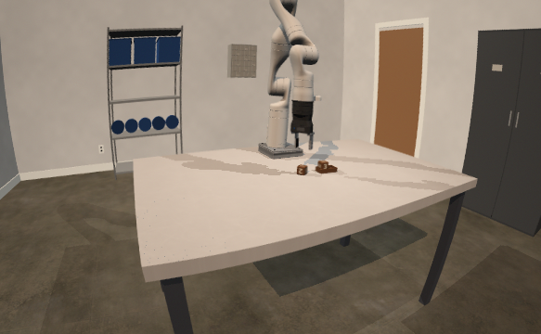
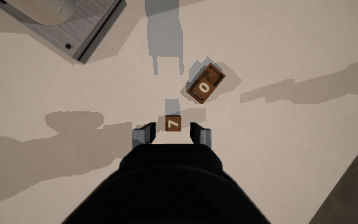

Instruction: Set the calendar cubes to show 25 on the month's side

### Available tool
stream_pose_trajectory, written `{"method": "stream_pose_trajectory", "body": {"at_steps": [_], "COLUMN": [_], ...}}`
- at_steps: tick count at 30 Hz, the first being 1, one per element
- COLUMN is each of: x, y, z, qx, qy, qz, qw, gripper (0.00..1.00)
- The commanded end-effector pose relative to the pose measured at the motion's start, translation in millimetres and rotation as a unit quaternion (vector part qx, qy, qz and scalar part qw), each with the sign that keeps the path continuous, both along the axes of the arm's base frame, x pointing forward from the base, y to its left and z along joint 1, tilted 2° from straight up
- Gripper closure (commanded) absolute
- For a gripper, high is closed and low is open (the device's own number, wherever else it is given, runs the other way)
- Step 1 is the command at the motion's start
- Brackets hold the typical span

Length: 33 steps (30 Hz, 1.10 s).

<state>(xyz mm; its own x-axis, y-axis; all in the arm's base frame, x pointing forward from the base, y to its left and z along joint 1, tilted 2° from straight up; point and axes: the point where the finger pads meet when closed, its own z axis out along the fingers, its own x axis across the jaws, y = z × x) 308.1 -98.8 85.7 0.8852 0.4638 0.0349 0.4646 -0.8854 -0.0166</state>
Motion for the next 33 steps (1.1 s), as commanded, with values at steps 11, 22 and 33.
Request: {"method": "stream_pose_trajectory", "body": {"at_steps": [11,22,33], "x": [-0.3,-1.4,-1.2], "y": [2.0,6.5,9.5], "z": [-0.6,-3.0,-6.3], "qx": [0.001,0.005,0.009], "qy": [0.002,0.009,0.019], "qz": [-0.044,-0.167,-0.389], "qw": [0.999,0.986,0.921], "gripper": [0.0,0.0,0.0]}}
